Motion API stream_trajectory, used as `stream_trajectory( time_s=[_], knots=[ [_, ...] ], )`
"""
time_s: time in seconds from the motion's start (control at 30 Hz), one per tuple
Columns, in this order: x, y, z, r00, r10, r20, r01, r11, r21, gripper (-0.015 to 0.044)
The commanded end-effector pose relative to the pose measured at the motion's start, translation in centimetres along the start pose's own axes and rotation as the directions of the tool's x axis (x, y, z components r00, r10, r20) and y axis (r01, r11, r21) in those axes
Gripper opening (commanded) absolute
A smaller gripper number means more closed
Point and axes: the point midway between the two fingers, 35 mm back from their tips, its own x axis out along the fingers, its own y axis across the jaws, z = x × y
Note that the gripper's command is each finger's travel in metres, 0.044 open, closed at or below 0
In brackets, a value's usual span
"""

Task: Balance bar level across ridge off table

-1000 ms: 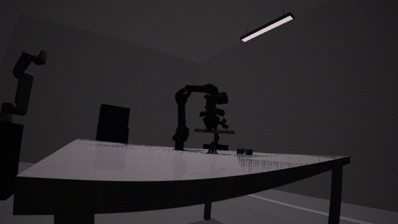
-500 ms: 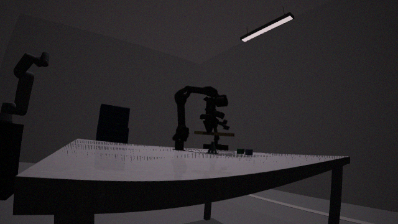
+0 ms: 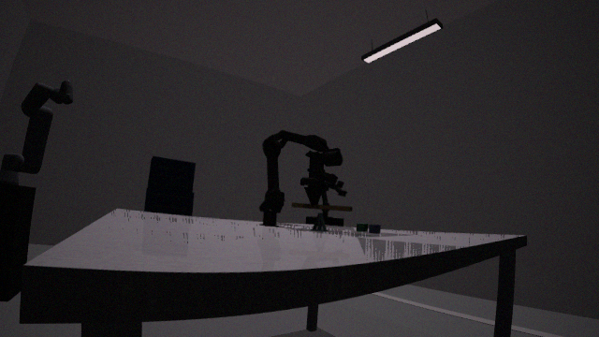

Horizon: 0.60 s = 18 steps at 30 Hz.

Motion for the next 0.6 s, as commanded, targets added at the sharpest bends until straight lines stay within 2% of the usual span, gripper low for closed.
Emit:
stream_trajectory(
  time_s=[0.0, 0.57],
  knots=[
    [0.84, 0.04, -0.17, 1.0, 0.007, -0.005, -0.007, 1.0, -0.004, 0.0],
    [0.67, 0.03, -0.15, 1.0, 0.007, -0.005, -0.007, 1.0, -0.004, 0.0]
  ],
)
